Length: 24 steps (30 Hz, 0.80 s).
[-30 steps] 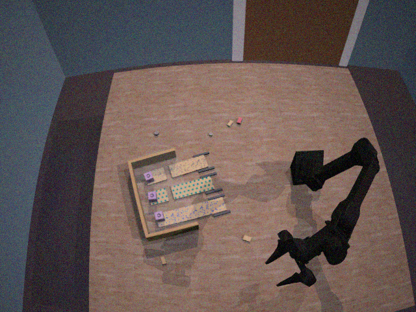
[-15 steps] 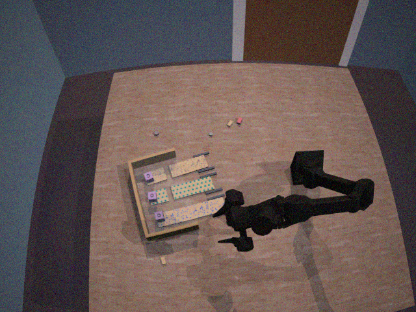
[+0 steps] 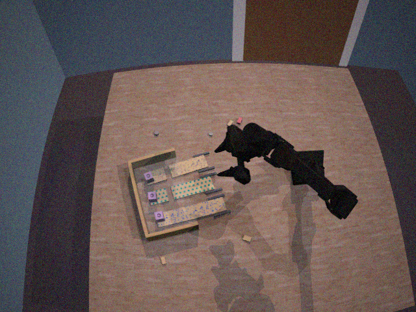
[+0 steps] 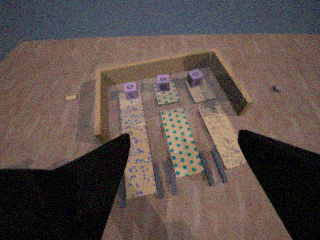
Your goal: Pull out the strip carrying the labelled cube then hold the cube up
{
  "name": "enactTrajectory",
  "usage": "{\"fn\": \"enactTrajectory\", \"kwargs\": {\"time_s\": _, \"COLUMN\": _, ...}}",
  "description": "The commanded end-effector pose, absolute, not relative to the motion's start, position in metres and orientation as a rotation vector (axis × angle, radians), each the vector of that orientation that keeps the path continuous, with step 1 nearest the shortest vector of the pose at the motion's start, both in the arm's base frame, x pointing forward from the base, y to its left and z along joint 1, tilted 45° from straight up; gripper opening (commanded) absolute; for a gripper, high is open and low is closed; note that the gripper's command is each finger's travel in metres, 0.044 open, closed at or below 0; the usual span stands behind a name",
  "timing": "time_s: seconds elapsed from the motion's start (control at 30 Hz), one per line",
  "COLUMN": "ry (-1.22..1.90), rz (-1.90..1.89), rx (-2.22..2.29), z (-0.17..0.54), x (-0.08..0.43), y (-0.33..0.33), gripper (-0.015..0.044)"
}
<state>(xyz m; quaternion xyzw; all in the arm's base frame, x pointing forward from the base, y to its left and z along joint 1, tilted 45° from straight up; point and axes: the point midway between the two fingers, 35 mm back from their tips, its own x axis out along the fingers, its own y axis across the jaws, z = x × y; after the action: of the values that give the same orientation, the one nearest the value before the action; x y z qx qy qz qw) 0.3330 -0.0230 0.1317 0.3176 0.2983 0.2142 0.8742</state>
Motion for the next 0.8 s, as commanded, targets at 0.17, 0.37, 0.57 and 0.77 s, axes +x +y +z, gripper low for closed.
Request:
{"fn": "enactTrajectory", "kwargs": {"time_s": 0.17, "ry": 0.607, "rz": 0.465, "rx": 0.680, "z": 0.122, "x": 0.325, "y": -0.032, "gripper": 0.0400}}
{"fn": "enactTrajectory", "kwargs": {"time_s": 0.37, "ry": 0.607, "rz": 0.465, "rx": 0.680, "z": 0.122, "x": 0.325, "y": -0.032, "gripper": 0.0400}}
{"fn": "enactTrajectory", "kwargs": {"time_s": 0.57, "ry": 0.607, "rz": 0.465, "rx": 0.680, "z": 0.122, "x": 0.325, "y": -0.032, "gripper": 0.0400}}
{"fn": "enactTrajectory", "kwargs": {"time_s": 0.77, "ry": 0.810, "rz": 0.551, "rx": 0.612, "z": 0.112, "x": 0.347, "y": -0.001, "gripper": 0.0243}}
